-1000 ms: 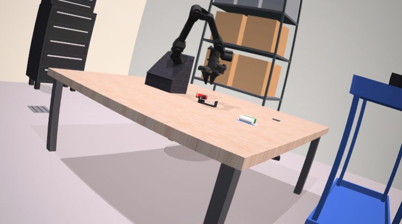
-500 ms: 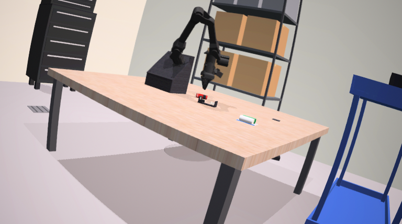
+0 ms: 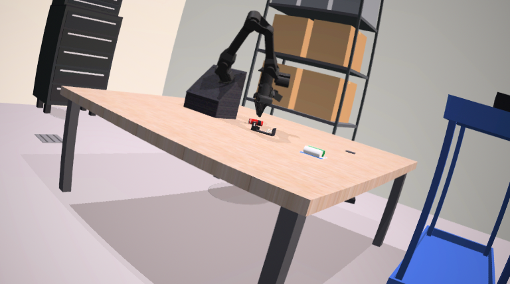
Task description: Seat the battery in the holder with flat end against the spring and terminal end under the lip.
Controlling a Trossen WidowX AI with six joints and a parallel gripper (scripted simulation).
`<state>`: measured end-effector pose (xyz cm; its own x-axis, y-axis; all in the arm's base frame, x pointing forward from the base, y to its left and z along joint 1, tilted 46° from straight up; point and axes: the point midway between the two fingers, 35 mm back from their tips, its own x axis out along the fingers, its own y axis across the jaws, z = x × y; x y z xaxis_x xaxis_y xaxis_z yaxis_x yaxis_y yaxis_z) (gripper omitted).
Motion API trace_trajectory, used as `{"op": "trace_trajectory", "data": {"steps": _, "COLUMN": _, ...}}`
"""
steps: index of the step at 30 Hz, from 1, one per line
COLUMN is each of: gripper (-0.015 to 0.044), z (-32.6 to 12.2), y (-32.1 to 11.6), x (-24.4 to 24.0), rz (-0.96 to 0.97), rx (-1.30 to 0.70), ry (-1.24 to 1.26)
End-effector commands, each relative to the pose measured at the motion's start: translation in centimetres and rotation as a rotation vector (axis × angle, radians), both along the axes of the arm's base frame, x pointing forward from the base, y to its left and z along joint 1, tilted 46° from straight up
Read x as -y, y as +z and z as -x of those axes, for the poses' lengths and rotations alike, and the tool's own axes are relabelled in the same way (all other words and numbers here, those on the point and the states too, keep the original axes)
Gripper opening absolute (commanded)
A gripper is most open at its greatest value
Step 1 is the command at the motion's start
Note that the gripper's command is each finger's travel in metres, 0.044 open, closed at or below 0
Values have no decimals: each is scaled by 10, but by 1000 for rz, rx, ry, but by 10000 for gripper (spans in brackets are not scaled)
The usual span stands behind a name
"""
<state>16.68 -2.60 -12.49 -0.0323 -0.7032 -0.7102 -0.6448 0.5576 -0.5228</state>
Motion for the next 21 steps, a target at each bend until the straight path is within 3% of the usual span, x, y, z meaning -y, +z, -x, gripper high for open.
{"op": "trace_trajectory", "data": {"steps": 1, "gripper": 246, "z": 4, "y": -4, "x": 7, "rz": 7, "rx": -12, "ry": -1}}
{"op": "trace_trajectory", "data": {"steps": 21, "gripper": 246, "z": 7, "y": -24, "x": 30, "rz": 12, "rx": -13, "ry": -2}}
